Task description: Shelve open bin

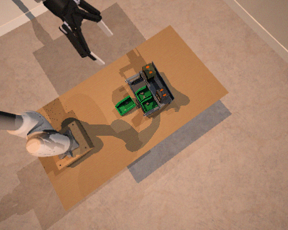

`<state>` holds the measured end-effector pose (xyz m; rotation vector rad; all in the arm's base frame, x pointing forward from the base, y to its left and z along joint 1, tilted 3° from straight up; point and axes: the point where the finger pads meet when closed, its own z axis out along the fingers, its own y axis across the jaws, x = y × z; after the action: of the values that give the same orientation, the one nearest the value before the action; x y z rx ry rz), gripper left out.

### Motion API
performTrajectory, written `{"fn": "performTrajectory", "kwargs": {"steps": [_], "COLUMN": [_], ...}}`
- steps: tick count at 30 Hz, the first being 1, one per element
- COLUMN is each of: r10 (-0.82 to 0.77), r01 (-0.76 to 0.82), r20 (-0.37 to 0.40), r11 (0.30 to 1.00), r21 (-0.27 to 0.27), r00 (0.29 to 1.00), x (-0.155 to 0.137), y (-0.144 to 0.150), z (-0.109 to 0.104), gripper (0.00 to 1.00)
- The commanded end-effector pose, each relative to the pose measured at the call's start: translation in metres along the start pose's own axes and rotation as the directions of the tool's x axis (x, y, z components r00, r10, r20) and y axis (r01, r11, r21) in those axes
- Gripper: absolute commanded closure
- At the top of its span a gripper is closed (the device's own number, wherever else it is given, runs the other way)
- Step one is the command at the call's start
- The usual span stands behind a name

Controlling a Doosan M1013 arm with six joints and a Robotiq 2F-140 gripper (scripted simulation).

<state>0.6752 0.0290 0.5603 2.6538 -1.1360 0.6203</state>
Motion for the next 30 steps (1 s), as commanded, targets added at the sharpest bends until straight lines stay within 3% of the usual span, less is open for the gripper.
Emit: {"fn": "performTrajectory", "kwargs": {"steps": [1, 20, 30], "r10": [-0.016, -0.089, -0.114], "r01": [0.016, 0.096, 0.125], "r20": [-0.012, -0.072, -0.095], "r11": [1.000, 0.992, 0.986], "r21": [0.014, 0.087, 0.114], "r00": [1.000, 0.993, 0.989], "x": [-0.013, -0.072, -0.093], "y": [0.003, 0.029, 0.042], "z": [-0.015, -0.083, -0.104], "gripper": [0.00, 0.00, 0.00]}}
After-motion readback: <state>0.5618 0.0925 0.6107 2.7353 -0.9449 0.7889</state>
